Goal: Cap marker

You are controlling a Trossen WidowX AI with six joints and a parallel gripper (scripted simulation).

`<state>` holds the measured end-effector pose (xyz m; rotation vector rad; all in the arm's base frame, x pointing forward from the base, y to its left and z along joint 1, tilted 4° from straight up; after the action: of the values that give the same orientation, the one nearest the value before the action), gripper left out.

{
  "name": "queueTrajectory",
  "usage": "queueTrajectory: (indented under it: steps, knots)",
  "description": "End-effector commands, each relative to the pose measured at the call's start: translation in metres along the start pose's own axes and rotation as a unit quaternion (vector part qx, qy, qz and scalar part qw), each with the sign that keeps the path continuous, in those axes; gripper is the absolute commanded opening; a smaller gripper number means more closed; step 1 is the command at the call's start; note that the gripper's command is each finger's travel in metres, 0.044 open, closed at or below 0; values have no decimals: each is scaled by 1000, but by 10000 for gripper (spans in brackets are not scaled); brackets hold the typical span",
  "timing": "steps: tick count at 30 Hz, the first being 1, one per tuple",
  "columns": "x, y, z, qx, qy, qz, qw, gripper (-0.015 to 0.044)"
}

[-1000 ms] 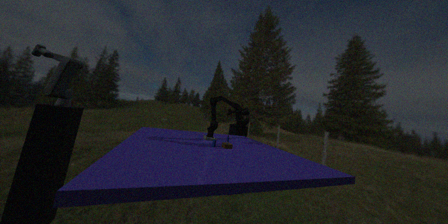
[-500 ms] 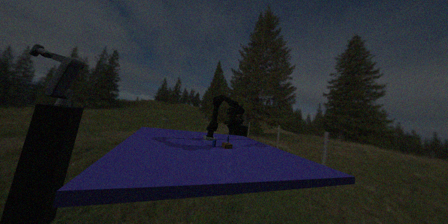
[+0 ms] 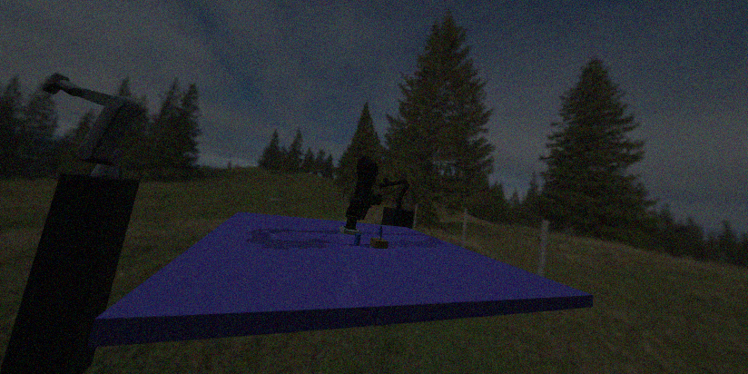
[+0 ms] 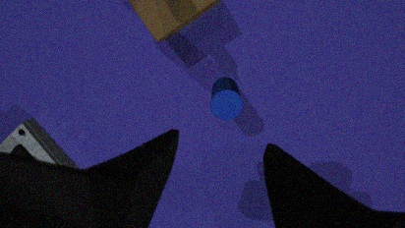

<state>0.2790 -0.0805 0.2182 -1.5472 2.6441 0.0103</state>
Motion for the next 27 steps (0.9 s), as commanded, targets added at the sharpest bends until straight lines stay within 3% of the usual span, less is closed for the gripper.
queueTrajectory:
  steps: [1,5,27]
  knots:
    - [0,-3,2,-2,1,-11,1000,239]
    - [0,-3,33,-2,1,-11,1000,239]
    - [2,-5,64,-2,1,-11,1000,239]
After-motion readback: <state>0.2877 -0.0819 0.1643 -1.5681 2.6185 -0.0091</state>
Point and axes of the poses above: the point midway between the two fingers, 35 mm back from their tips, its own z axis out along the fingers, its own y axis across the jaws, x = y × z, the point moved 8 cm from there along -z, back along the fingers, and after that the axes turned 15 degrees about -z, right-handed, at the moved point
